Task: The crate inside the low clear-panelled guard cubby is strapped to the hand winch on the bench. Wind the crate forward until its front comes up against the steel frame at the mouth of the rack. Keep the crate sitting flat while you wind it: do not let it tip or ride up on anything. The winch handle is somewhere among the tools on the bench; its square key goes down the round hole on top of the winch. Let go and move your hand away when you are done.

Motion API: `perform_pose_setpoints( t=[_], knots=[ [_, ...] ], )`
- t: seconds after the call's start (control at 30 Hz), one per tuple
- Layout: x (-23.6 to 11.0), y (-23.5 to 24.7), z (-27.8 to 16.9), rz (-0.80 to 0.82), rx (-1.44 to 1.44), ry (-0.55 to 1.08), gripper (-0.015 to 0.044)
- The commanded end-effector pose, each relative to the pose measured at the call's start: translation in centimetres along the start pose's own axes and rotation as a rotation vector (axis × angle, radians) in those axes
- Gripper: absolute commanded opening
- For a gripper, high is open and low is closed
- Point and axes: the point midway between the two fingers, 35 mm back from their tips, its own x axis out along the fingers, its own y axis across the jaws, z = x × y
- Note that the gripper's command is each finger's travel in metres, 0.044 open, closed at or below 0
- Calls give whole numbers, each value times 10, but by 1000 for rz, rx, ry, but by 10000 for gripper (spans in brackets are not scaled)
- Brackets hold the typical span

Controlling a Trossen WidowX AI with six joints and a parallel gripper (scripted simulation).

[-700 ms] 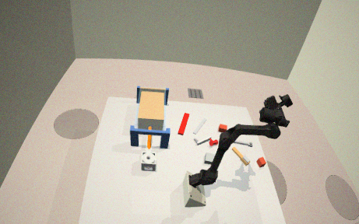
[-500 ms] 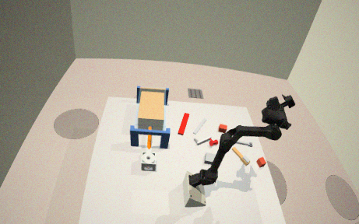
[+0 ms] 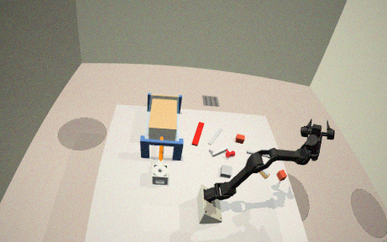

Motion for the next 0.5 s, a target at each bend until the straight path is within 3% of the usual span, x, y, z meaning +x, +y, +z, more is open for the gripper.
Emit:
perform_pose_setpoints(
  t=[0.0,0.23,0.47],
  knots=[
    [4,-8,-47,-92,82,34,440],
    [17,5,-123,-183,214,131,440],
    [32,50,-196,-208,379,304,440]
  ],
)
